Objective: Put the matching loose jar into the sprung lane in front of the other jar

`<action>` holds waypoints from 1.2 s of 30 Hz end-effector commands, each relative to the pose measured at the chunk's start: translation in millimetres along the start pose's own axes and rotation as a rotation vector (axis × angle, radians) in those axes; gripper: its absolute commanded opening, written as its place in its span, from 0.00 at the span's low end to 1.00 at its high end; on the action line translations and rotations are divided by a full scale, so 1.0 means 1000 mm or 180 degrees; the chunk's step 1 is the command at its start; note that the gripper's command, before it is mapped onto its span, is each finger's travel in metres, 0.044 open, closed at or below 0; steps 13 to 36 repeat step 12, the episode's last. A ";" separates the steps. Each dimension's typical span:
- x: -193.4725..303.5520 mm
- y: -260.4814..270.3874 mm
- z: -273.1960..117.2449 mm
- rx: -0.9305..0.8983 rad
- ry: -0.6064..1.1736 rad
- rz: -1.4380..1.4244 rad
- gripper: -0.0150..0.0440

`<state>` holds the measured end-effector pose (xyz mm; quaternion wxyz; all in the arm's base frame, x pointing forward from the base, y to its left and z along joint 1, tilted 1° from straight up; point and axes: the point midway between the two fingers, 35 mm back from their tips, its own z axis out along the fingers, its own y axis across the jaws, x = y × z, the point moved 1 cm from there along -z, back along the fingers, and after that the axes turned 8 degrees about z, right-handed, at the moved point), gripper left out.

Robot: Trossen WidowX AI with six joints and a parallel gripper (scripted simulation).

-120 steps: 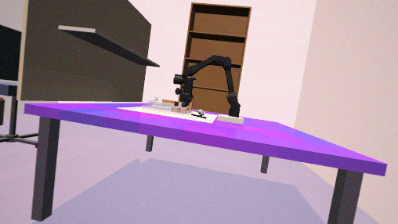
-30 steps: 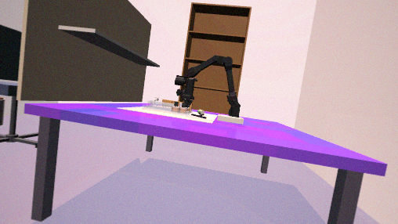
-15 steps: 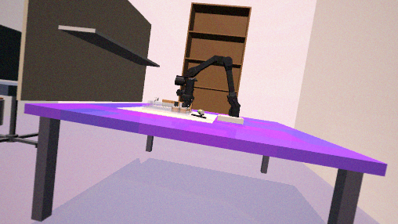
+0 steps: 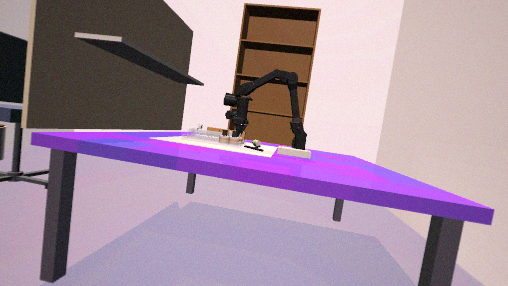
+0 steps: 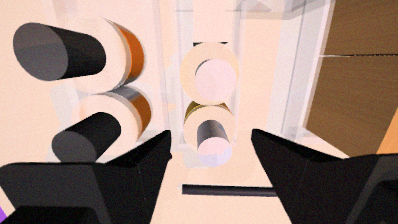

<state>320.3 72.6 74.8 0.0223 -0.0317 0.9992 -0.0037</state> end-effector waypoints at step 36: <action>0.040 -0.006 -0.005 -0.0002 0.0008 -0.0019 0.78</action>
